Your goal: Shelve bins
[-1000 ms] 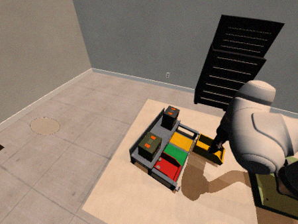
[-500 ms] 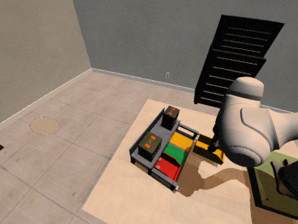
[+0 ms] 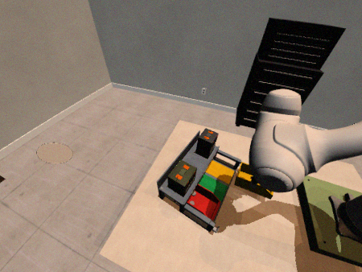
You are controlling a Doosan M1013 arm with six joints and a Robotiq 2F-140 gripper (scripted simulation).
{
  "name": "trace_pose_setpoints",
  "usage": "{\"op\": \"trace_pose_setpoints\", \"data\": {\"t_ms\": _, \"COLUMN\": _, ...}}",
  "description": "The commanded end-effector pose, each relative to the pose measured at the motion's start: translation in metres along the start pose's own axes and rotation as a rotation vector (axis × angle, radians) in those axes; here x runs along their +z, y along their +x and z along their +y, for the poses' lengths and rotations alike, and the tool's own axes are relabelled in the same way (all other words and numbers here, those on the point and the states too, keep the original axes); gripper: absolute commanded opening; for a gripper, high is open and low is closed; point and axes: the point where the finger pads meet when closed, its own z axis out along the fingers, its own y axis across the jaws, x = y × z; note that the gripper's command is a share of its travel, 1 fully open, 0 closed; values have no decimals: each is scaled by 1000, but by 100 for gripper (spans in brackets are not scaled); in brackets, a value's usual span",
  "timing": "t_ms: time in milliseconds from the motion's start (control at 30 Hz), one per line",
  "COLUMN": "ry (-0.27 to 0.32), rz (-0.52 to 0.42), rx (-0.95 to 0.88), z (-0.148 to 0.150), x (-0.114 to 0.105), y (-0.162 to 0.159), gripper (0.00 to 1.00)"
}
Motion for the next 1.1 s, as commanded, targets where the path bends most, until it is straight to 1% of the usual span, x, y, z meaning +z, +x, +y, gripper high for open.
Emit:
{"op": "trace_pose_setpoints", "data": {"t_ms": 0, "ry": 0, "rz": 15, "rx": 0, "z": 0, "x": -1, "y": -1, "gripper": 10}}
{"op": "trace_pose_setpoints", "data": {"t_ms": 1067, "ry": 0, "rz": 27, "rx": 0, "z": 0, "x": -2, "y": -1, "gripper": 10}}
